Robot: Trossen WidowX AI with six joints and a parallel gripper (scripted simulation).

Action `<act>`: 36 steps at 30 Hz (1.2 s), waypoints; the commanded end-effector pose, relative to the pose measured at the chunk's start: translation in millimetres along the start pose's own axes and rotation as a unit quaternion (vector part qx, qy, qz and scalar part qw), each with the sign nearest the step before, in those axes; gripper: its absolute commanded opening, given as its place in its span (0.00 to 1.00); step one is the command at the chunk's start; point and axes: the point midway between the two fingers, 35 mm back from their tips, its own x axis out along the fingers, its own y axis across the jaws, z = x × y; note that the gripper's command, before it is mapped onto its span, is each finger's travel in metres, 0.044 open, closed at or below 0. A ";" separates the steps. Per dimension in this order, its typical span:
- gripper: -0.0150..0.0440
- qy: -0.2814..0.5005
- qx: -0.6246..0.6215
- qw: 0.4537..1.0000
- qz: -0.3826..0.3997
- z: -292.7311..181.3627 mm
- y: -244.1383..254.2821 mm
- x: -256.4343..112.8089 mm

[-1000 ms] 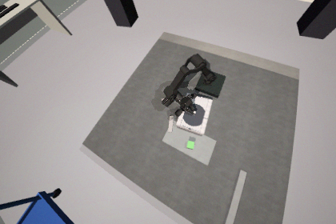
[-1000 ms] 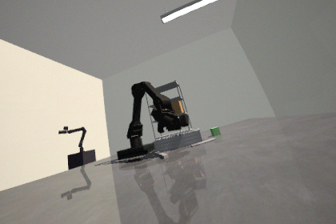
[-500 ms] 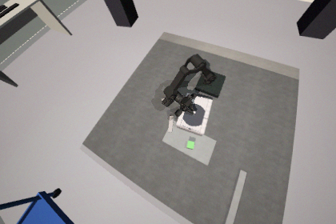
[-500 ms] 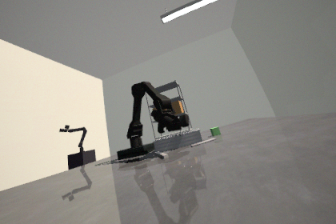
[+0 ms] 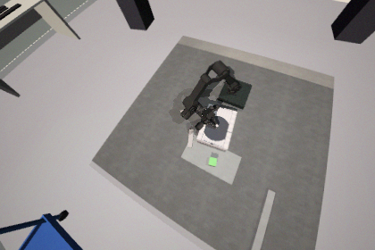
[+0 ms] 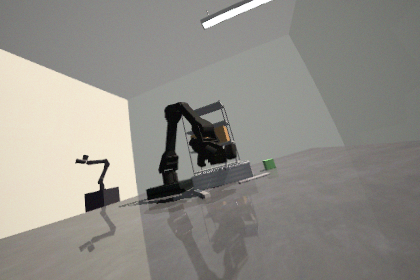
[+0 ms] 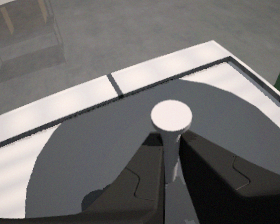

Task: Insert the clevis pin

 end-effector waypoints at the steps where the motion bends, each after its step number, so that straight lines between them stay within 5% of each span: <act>1: 0.25 0.000 0.000 1.000 0.000 0.1 0.0 -0.1; 31: 0.25 0.001 -0.001 1.000 0.000 -3.3 0.2 1.9; 36: 0.48 0.001 -0.001 1.000 0.000 -3.3 0.2 1.9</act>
